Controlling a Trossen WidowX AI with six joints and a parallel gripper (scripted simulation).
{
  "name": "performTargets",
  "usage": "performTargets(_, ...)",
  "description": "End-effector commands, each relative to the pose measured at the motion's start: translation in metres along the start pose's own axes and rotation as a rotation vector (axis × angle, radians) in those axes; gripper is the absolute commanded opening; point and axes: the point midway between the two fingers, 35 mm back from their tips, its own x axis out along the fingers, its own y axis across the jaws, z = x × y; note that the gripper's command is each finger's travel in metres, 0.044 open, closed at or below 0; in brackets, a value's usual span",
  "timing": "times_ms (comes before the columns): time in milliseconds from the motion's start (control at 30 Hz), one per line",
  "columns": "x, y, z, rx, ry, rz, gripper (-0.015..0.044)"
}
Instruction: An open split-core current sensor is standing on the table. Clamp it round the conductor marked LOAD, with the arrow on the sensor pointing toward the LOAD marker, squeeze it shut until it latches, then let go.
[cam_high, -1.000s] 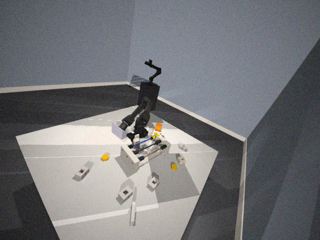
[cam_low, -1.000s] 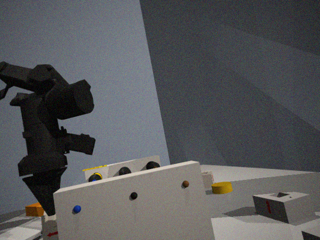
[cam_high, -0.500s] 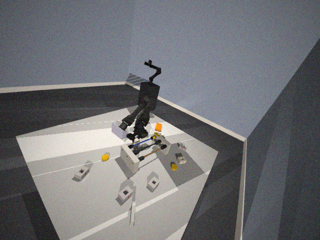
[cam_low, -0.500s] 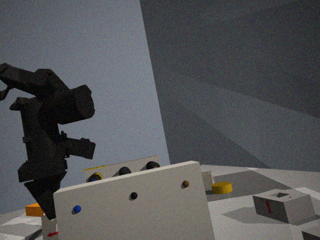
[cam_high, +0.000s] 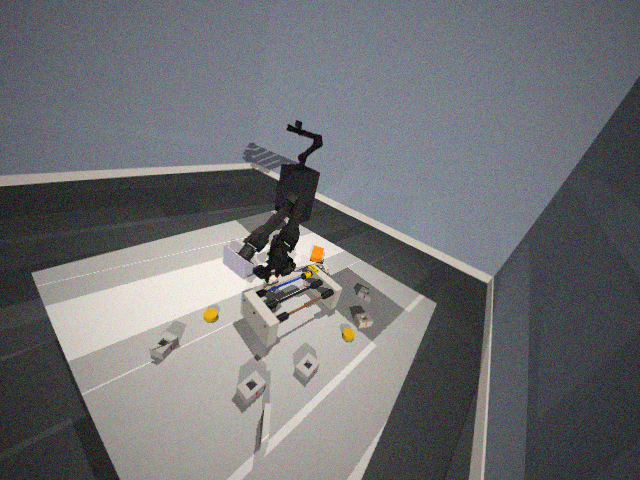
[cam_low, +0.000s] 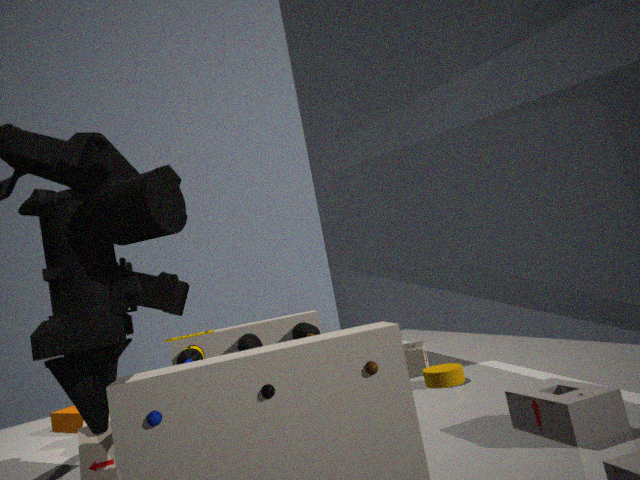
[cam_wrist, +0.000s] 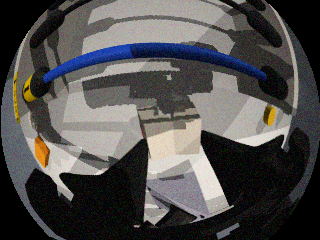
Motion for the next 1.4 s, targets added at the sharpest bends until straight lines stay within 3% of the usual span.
performTargets(0,-0.016,-0.003,0.006,-0.008,-0.011,-0.012,0.0019)
performTargets(33,-0.021,-0.003,0.006,-0.007,-0.01,-0.013,0.0)
performTargets(600,-0.106,-0.001,-0.001,0.0,-0.005,-0.005,0.0)
performTargets(800,-0.107,-0.001,0.001,0.053,-0.005,-0.004,0.0)
performTargets(1367,-0.109,-0.004,0.023,0.591,-0.008,-0.004,0.0)
